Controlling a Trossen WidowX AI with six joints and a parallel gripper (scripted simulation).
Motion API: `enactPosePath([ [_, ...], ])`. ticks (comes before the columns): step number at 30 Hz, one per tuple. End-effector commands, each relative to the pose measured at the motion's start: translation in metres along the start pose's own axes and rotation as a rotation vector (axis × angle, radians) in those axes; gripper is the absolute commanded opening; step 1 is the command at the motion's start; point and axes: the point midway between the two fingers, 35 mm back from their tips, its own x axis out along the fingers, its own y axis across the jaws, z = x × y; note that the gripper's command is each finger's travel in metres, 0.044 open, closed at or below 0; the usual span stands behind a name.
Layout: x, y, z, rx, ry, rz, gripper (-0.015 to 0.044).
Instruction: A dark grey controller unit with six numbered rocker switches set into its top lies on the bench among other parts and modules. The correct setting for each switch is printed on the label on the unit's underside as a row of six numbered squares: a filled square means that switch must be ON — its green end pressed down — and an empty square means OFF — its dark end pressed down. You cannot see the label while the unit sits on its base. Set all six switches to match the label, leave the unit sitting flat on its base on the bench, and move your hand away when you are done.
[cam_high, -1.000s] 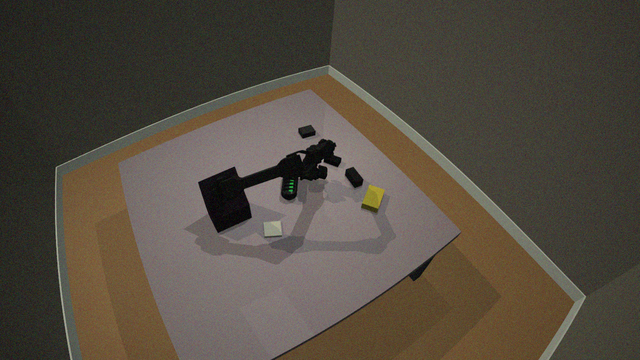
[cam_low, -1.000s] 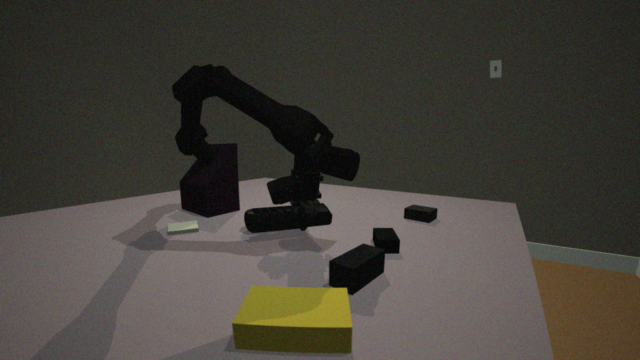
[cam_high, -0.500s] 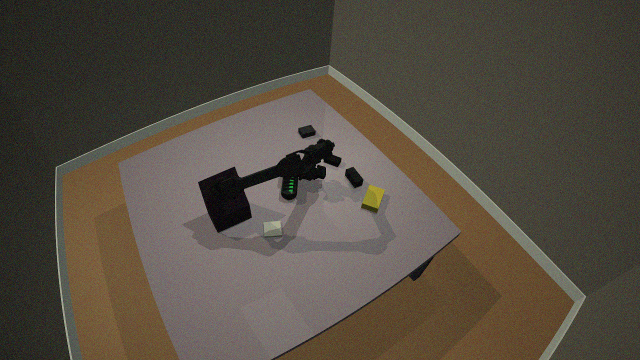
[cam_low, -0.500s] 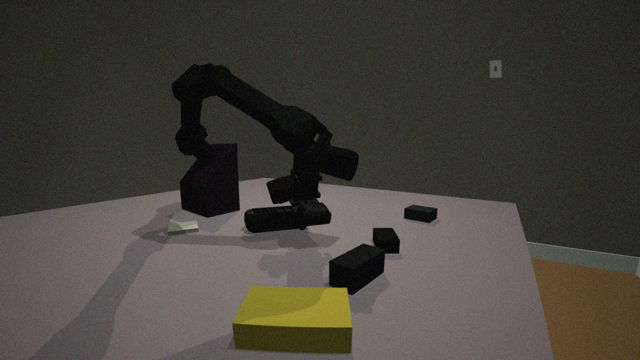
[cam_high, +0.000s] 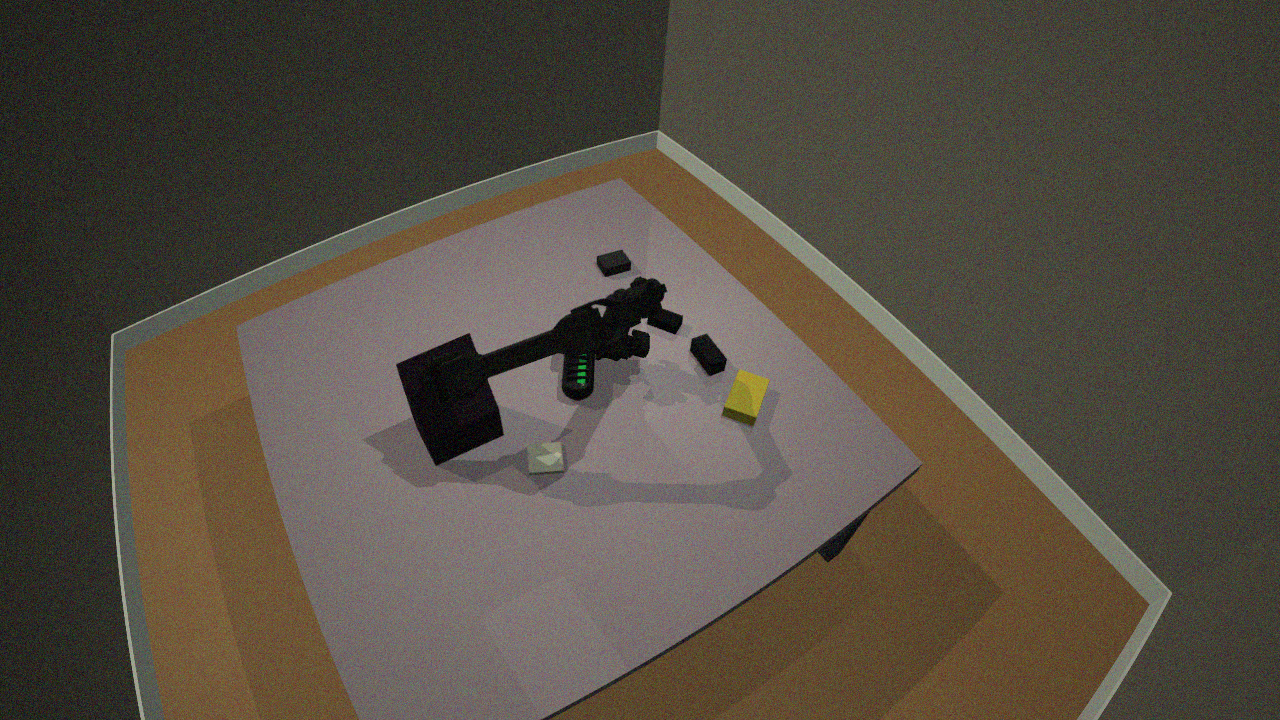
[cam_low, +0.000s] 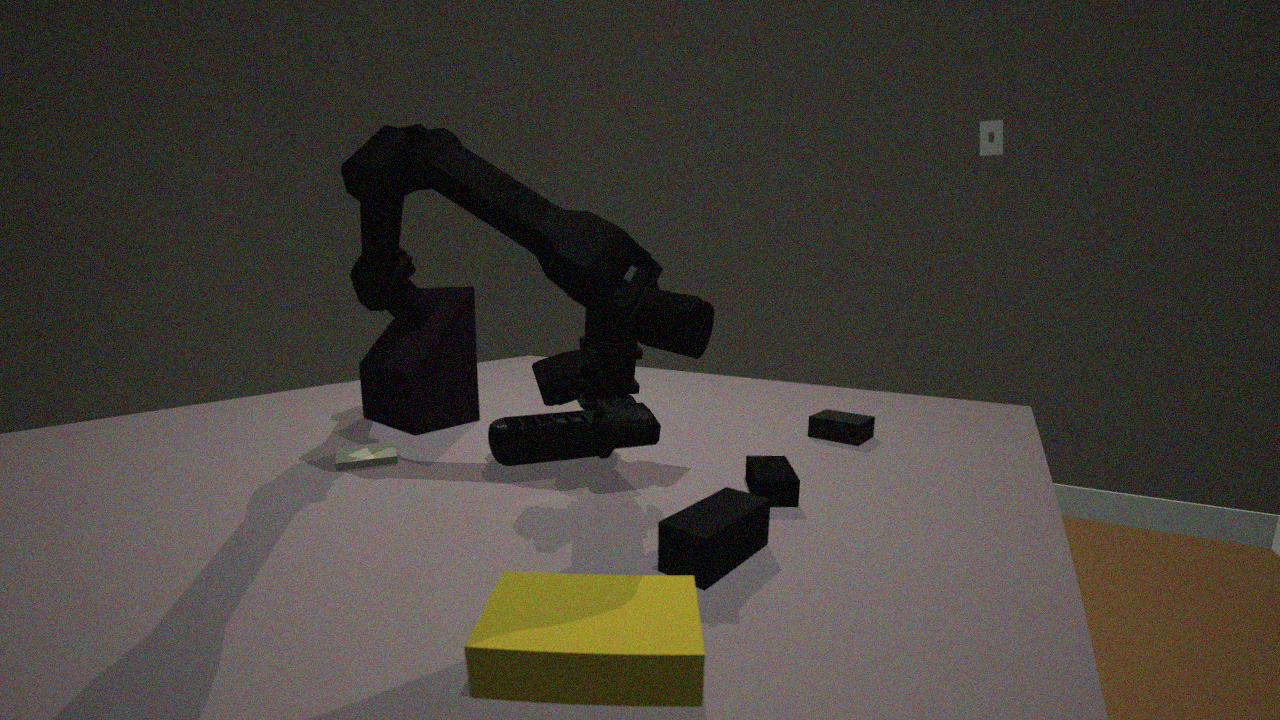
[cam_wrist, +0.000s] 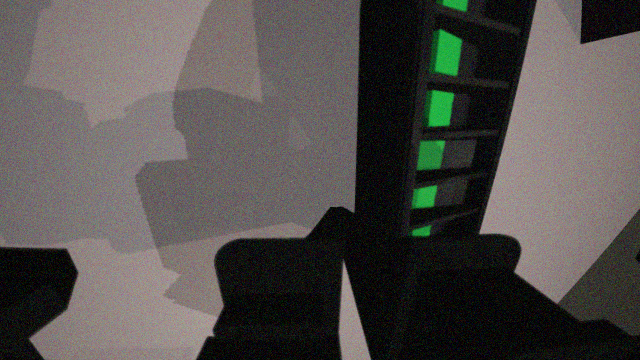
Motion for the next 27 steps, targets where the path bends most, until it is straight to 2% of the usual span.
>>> enactPosePath([
  [1,0.003,-0.009,0.000,-0.004,-0.005,-0.008,0.0000],
  [27,0.011,-0.034,0.001,-0.005,-0.005,-0.010,0.0000],
])
